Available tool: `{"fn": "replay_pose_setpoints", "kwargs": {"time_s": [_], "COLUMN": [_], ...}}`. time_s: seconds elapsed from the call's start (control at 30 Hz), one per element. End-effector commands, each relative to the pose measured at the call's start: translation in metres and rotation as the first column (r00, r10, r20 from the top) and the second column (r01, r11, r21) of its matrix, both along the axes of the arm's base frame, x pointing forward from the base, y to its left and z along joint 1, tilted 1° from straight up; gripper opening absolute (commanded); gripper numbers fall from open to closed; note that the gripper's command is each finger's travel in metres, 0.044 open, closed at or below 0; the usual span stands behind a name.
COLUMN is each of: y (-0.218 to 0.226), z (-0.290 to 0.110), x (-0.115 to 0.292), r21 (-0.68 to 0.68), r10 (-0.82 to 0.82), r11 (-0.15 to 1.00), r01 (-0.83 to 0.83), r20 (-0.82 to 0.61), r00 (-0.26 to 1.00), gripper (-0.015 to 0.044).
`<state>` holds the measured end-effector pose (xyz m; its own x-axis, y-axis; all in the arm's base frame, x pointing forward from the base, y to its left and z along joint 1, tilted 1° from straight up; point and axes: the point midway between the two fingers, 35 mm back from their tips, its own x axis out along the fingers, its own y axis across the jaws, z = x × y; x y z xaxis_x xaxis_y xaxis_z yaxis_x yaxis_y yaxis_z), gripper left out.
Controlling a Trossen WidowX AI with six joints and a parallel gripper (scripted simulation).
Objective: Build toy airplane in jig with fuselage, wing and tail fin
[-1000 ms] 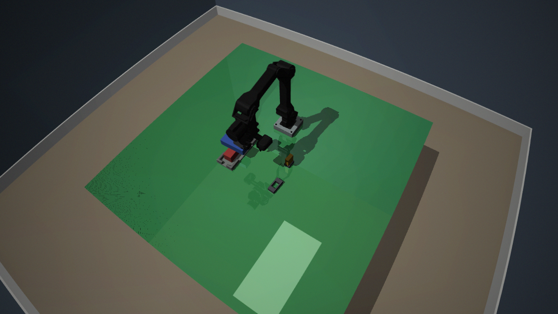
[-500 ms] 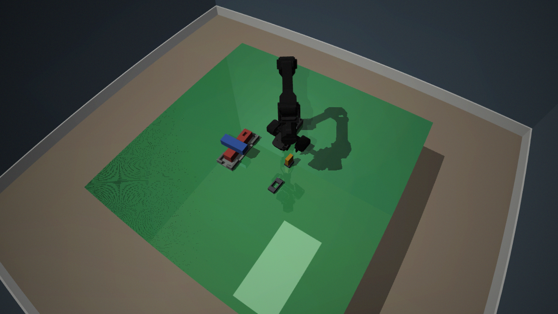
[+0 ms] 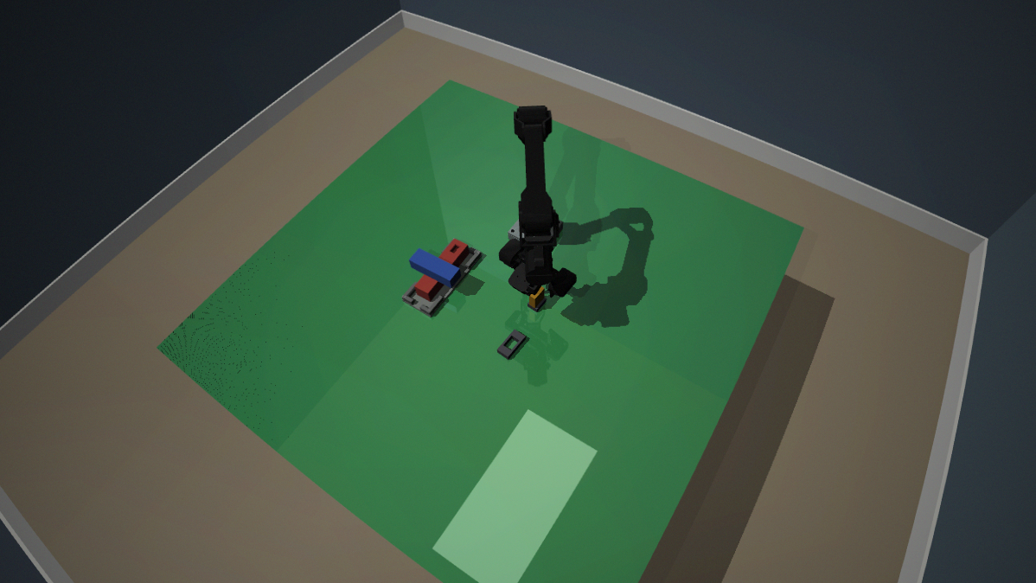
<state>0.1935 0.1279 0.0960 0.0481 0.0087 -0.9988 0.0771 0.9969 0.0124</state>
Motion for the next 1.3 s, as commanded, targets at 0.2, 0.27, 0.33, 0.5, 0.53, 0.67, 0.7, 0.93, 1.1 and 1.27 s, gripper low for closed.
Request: {"fn": "replay_pose_setpoints", "kwargs": {"time_s": [0.2, 0.27, 0.33, 0.5, 0.53, 0.67, 0.7, 0.93, 1.1, 1.27], "y": [0.0, 0.0, 0.001, 0.001, 0.001, 0.001, 0.001, 0.001, 0.0, 0.0], "z": [-0.017, -0.02, -0.023, -0.031, -0.033, -0.039, -0.041, -0.052, -0.06, -0.062], "x": [-0.001, 0.0, 0.0, 0.0, 0.001, 0.001, 0.001, 0.001, 0.0, 0.0], "r21": [0.0, 0.0, 0.0, 0.0, 0.0, 0.0, 0.0, 0.0, 0.0, 0.0], "r10": [-0.004, -0.004, -0.004, -0.004, -0.004, -0.004, -0.004, -0.004, -0.004, -0.004], "r11": [1.0, 1.0, 1.0, 1.0, 1.0, 1.0, 1.0, 1.0, 1.0, 1.0], "r01": [0.004, 0.004, 0.004, 0.004, 0.004, 0.004, 0.004, 0.004, 0.004, 0.004], "r20": [-0.009, -0.009, -0.009, -0.009, -0.009, -0.009, -0.009, -0.009, -0.009, -0.009], "r00": [1.0, 1.0, 1.0, 1.0, 1.0, 1.0, 1.0, 1.0, 1.0, 1.0], "gripper": [0.044, 0.044, 0.044, 0.044, 0.044, 0.044, 0.044, 0.044, 0.044, 0.0387]}}
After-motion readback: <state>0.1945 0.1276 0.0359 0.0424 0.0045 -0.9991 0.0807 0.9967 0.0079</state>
